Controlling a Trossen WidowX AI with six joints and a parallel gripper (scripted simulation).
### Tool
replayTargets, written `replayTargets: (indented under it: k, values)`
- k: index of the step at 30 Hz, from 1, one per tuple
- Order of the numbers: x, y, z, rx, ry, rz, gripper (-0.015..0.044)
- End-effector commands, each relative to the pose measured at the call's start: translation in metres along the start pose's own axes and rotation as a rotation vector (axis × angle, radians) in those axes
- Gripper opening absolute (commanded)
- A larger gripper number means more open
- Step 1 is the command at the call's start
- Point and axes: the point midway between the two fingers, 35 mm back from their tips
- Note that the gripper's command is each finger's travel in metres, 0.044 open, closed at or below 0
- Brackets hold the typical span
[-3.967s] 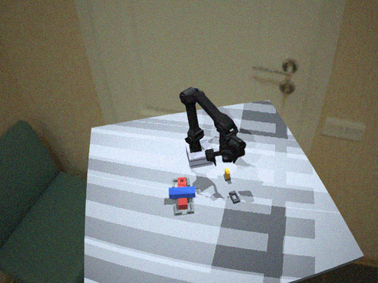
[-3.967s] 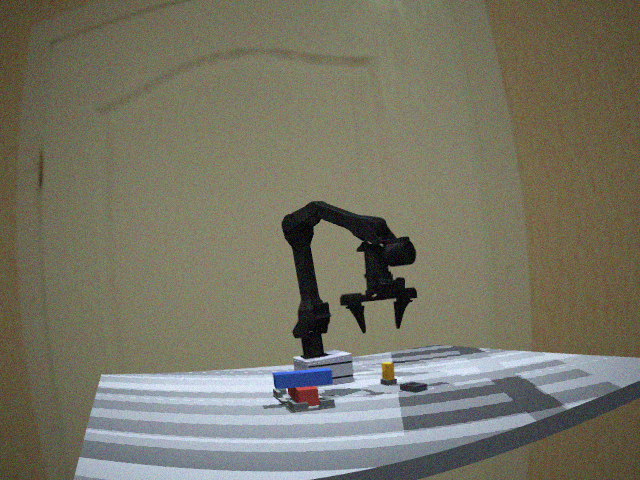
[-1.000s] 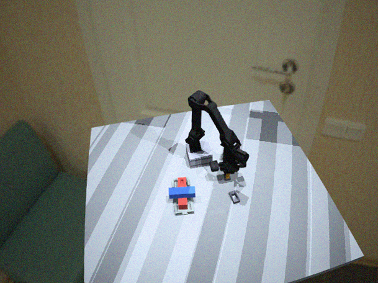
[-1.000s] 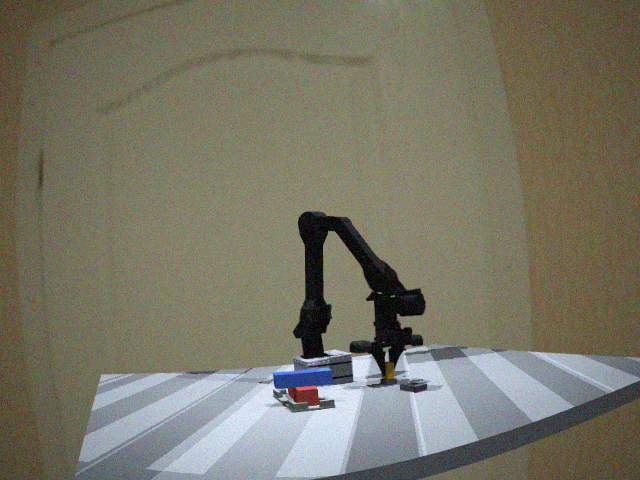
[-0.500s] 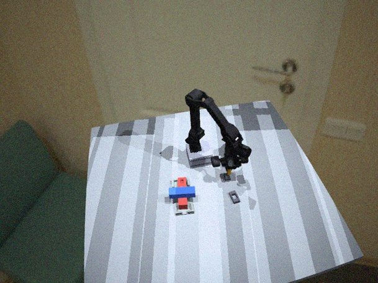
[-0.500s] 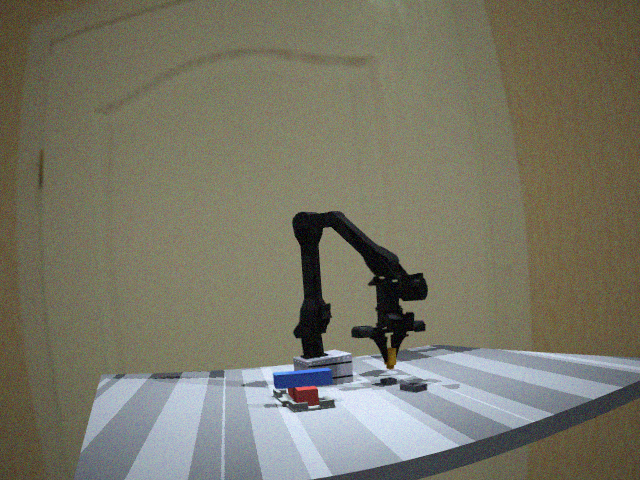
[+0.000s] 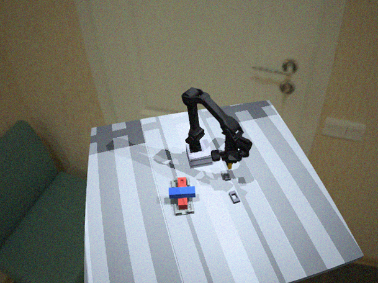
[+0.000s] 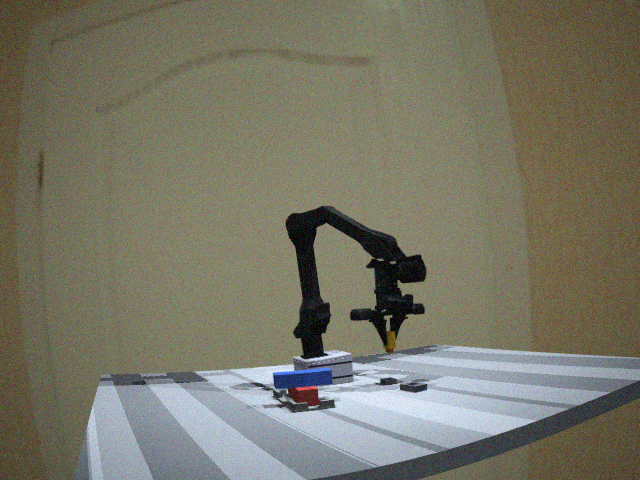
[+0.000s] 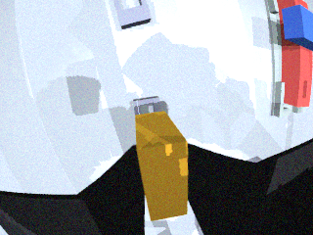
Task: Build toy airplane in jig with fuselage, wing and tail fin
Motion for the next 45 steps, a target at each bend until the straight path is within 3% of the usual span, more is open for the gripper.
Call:
replayTargets:
  k: [1, 13, 45]
  values:
    - [-0.001, 0.001, 0.014, 0.003, -0.007, 0.007, 0.0]
    - [-0.006, 0.006, 0.047, 0.007, -0.015, 0.012, 0.0]
    - [-0.097, -0.033, 0.026, 0.005, -0.017, -0.026, 0.0]
Point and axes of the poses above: the point midway between the two fingers, 35 mm back from their tips, its own z axis back along the fingers, its own x axis across the jaws, y = z × x, and after that the axes turned 2 degrees about z, right-handed
